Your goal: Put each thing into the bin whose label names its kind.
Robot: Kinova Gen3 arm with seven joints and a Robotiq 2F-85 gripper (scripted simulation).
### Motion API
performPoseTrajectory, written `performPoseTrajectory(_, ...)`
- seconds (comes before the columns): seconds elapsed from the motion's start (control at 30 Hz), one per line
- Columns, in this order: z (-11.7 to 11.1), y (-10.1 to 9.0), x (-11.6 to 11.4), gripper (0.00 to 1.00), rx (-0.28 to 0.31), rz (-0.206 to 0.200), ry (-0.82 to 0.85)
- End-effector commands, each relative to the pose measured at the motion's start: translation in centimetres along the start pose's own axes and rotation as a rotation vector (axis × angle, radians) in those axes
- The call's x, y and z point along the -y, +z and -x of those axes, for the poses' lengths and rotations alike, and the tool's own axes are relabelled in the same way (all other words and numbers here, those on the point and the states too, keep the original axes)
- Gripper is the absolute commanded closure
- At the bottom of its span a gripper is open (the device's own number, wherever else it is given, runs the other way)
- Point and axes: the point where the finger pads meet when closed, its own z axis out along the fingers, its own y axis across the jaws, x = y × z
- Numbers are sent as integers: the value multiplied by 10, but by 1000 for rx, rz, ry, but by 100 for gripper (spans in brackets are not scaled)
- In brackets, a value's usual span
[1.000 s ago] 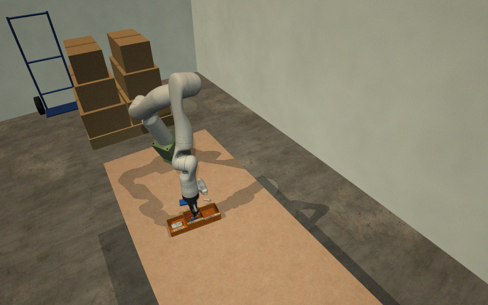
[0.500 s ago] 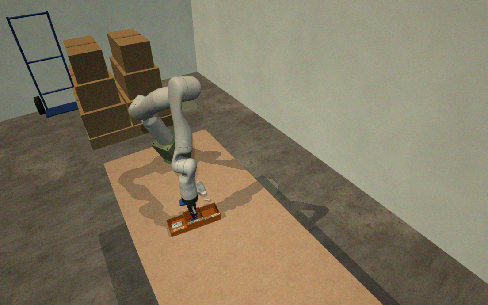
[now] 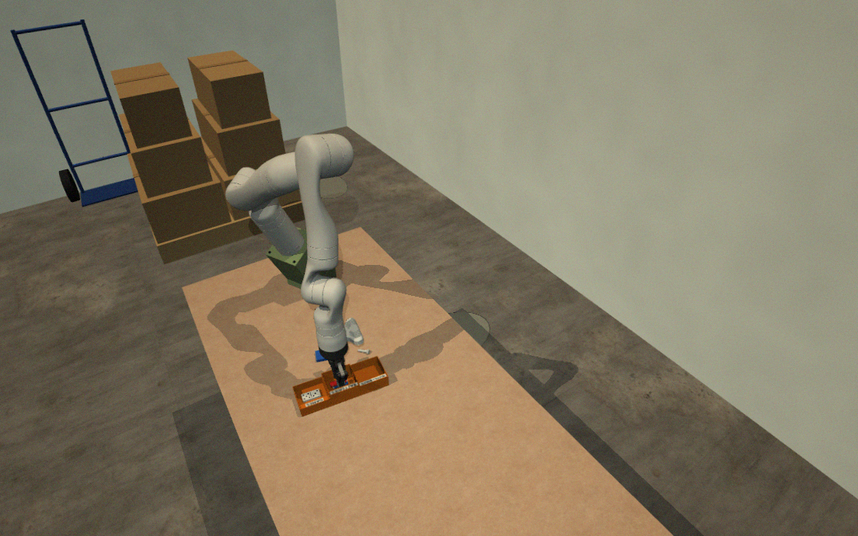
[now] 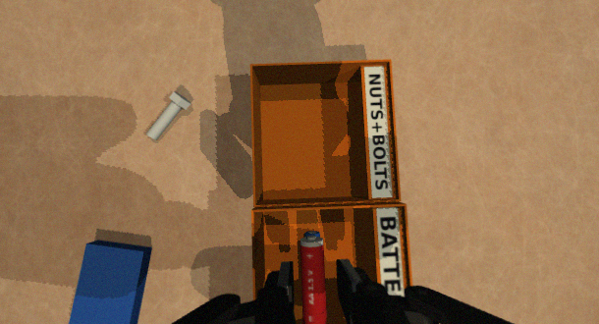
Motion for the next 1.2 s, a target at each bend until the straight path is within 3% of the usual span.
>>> performPoseTrajectory(0.0,0,-1,-1,71,-1,1,0)
performPoseTrajectory(0.3,0,-1,-1,71,-1,1,0)
performPoseTrajectory(1.17,0,-35,0,71,-1,1,0)
